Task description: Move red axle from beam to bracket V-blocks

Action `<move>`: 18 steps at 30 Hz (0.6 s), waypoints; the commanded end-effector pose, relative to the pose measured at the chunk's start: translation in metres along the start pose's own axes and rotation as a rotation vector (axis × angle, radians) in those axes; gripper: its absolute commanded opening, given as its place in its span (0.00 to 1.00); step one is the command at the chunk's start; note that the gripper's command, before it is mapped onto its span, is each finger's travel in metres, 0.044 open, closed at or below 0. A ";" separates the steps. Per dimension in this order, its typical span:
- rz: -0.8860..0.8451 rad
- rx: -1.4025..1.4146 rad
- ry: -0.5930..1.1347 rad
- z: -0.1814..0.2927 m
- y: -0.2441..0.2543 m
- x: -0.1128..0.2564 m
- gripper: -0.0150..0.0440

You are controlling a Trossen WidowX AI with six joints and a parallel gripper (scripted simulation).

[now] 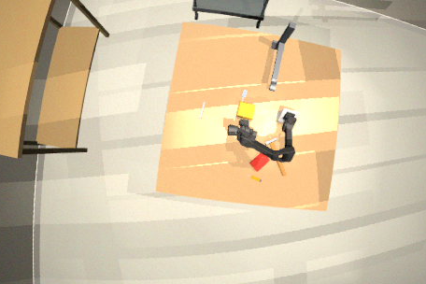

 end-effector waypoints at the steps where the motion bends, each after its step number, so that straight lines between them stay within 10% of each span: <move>1: -0.003 0.008 0.004 0.001 0.000 0.009 1.00; 18: -0.003 0.009 0.000 -0.048 0.007 0.020 1.00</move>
Point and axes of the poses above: the point midway between the two fingers, 35 mm back from their tips, its own x axis back along the fingers, its own y axis across the jaws, z = x × y, the point moved 9 cm from there along x, back along the fingers, and after that the axes turned 7 degrees about -x, right-handed, at the moved point
